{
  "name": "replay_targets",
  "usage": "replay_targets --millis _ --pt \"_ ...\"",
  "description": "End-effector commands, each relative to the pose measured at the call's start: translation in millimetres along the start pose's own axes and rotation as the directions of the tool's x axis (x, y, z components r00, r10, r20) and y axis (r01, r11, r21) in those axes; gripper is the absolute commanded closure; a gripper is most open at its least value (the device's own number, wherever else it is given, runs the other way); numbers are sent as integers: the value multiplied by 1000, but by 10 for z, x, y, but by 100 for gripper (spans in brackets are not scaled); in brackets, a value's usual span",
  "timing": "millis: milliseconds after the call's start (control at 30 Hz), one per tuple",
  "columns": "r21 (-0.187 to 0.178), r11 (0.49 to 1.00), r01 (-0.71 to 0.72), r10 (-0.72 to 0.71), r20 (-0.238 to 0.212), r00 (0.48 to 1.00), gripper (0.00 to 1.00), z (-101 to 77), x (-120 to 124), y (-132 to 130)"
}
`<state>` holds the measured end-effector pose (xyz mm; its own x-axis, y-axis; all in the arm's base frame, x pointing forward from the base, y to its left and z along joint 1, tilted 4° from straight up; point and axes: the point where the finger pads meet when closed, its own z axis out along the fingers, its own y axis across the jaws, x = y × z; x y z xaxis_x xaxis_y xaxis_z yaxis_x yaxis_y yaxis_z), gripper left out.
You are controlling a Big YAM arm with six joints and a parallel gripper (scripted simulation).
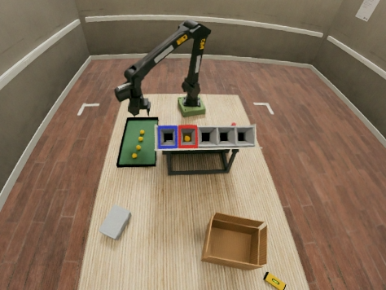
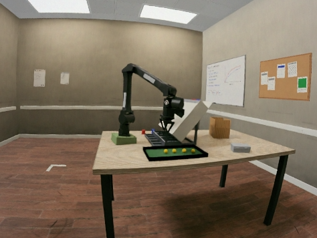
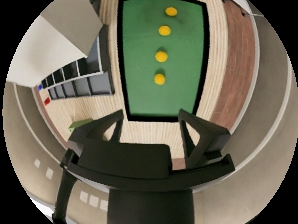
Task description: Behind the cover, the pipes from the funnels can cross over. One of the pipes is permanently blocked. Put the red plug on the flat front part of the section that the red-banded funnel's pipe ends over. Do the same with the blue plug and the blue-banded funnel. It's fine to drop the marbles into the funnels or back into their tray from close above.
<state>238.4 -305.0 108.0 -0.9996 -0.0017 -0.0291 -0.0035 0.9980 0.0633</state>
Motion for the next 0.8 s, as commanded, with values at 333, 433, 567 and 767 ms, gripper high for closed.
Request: replay_targets --millis 333,433,567,767 --pt "16 1000 2 -2 12 1000 20 -147 -70 -165" --pt "15 1000 2 -2 12 1000 20 -147 -70 -165" --pt "28 1000 4 -5 21 1000 20 -146 -68 -166" --pt "47 999 7 -9 36 999 20 -145 -66 -168"
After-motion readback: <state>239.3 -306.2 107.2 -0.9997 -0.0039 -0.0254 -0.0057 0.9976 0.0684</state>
